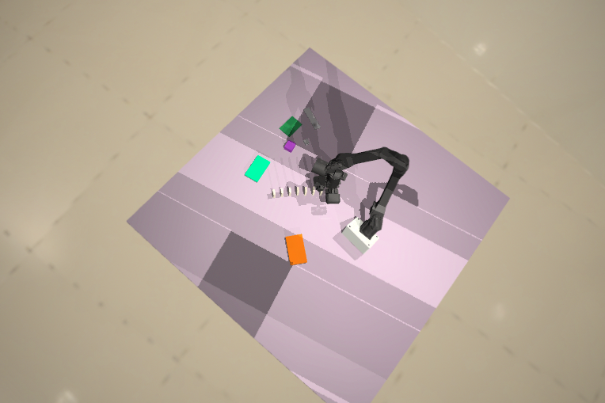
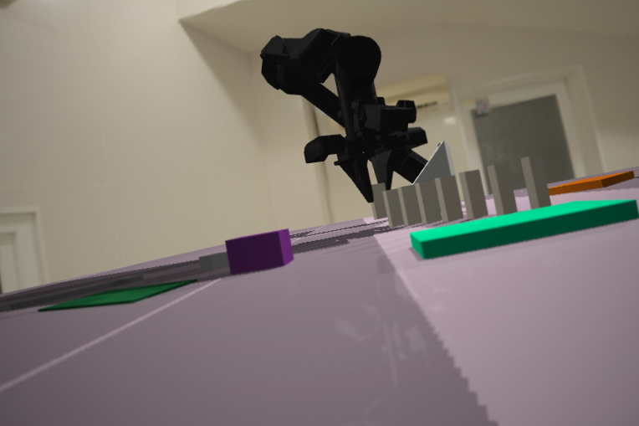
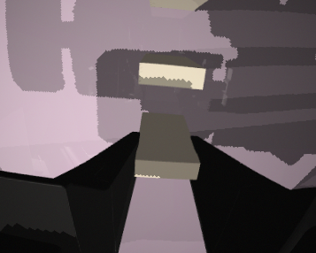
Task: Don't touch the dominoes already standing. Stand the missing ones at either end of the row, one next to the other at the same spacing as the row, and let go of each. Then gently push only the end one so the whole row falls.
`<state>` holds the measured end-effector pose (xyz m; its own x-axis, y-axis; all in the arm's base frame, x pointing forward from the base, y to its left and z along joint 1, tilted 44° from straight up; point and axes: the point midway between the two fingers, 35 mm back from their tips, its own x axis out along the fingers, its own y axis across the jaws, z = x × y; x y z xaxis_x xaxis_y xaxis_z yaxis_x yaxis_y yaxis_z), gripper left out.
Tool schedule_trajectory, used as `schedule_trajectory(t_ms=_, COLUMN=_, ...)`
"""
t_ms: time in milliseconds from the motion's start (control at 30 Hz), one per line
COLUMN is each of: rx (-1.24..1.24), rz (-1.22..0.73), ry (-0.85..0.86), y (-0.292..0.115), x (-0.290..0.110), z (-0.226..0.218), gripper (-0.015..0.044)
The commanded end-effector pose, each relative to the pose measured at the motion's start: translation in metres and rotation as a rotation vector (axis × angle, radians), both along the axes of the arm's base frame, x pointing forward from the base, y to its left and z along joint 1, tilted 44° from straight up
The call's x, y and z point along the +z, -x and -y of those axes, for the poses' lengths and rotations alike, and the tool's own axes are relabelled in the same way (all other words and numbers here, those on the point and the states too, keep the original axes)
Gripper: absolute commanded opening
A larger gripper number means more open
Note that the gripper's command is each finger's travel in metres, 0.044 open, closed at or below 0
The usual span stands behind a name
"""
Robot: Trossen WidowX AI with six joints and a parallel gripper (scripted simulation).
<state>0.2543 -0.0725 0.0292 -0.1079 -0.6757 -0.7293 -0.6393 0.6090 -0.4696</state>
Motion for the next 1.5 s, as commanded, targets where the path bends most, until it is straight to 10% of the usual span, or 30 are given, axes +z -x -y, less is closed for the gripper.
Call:
schedule_trajectory(t_ms=0, rx=0.005, rz=-0.001, ry=0.006, y=0.003, x=-0.005, z=0.006, gripper=0.0107)
schedule_trajectory(t_ms=333, rx=0.005, rz=-0.001, ry=0.006, y=0.003, x=-0.005, z=0.006, gripper=0.0107)
schedule_trajectory(t_ms=767, rx=0.005, rz=-0.001, ry=0.006, y=0.003, x=-0.005, z=0.006, gripper=0.044)
schedule_trajectory(t_ms=1467, rx=0.0, rz=-0.002, ry=-0.001, y=-0.011, x=0.088, z=-0.083, gripper=0.044)
